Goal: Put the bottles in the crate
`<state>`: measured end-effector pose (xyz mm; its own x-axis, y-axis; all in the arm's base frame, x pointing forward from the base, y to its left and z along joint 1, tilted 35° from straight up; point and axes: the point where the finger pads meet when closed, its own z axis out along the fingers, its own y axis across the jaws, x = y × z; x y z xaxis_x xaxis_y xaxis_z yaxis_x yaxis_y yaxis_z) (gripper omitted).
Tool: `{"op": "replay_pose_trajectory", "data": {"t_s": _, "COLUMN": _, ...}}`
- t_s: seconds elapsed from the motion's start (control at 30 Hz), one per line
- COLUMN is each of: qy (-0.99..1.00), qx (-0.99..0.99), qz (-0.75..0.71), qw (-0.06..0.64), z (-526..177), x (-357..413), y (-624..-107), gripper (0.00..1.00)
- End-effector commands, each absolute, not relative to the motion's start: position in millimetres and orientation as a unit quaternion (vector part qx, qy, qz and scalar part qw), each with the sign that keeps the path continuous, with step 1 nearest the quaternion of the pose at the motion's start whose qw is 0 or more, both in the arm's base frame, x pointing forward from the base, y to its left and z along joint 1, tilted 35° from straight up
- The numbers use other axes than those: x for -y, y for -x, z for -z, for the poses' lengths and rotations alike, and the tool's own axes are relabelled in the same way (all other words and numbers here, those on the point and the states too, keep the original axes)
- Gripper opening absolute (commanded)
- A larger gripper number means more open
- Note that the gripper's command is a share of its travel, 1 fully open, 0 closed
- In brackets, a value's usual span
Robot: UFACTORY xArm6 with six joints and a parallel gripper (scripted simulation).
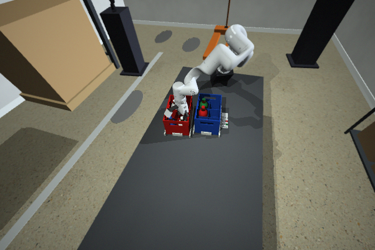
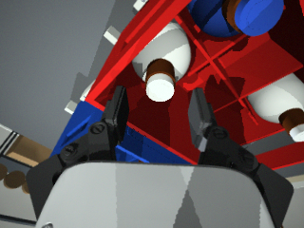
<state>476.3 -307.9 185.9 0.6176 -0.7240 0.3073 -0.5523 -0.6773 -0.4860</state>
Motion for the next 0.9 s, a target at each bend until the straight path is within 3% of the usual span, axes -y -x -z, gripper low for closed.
{"op": "replay_pose_trajectory", "data": {"t_s": 0.0, "qy": 0.882, "qx": -0.362, "qz": 0.248, "qw": 0.174, "z": -185, "x": 309, "y": -478, "gripper": 0.65}}
{"op": "replay_pose_trajectory", "data": {"t_s": 0.87, "qy": 0.882, "qx": -0.362, "qz": 0.248, "qw": 0.174, "z": -161, "x": 305, "y": -495, "gripper": 0.65}}
